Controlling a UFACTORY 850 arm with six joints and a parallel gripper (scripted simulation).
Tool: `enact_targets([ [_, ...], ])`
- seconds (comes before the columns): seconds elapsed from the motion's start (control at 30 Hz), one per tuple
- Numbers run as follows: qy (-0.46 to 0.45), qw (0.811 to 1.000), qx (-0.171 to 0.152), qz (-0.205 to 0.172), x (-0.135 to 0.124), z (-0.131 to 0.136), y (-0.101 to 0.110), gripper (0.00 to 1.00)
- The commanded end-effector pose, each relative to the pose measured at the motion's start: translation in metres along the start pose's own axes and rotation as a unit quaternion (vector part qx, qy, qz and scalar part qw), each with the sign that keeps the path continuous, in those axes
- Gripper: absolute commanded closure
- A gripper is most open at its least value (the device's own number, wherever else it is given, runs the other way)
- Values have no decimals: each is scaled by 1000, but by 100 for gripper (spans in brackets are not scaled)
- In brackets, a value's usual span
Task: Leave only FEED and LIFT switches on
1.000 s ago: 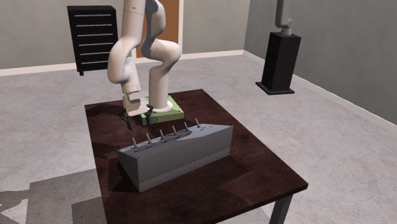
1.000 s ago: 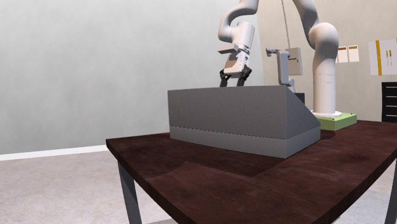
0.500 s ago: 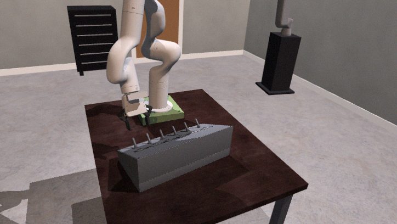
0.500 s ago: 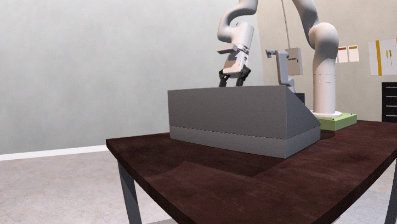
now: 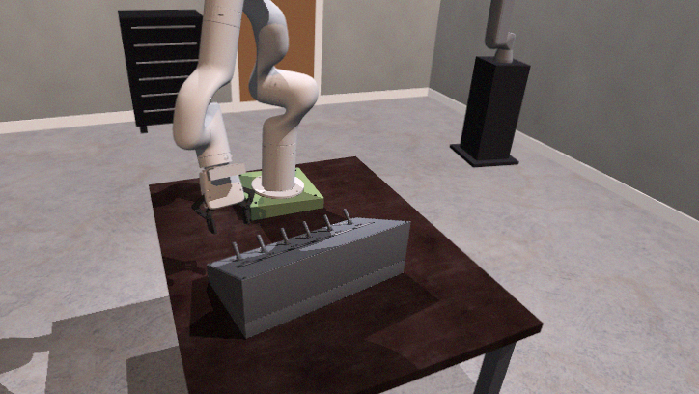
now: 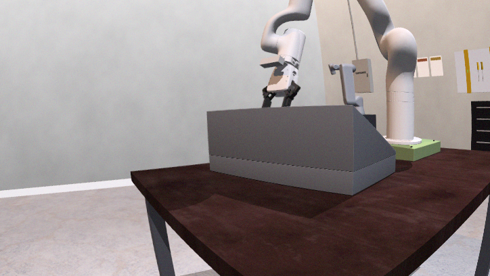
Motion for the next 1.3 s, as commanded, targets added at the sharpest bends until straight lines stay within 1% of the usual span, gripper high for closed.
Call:
enact_targets([
  [0.0,0,1000,1,0,1,12,0,0],
  [0.07,0,1000,1,0,1,12,0,0],
  [0.23,0,1000,1,0,1,24,0,0],
  [0.37,0,1000,1,0,1,28,0,0],
  [1.27,0,1000,1,0,1,28,0,0],
])
Point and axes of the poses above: the point where the finger pads meet when closed, its own y axis back along the fingers, its own z axis across the jaws, x = y × z, the point moved 1 cm from there along y, back along the fingers
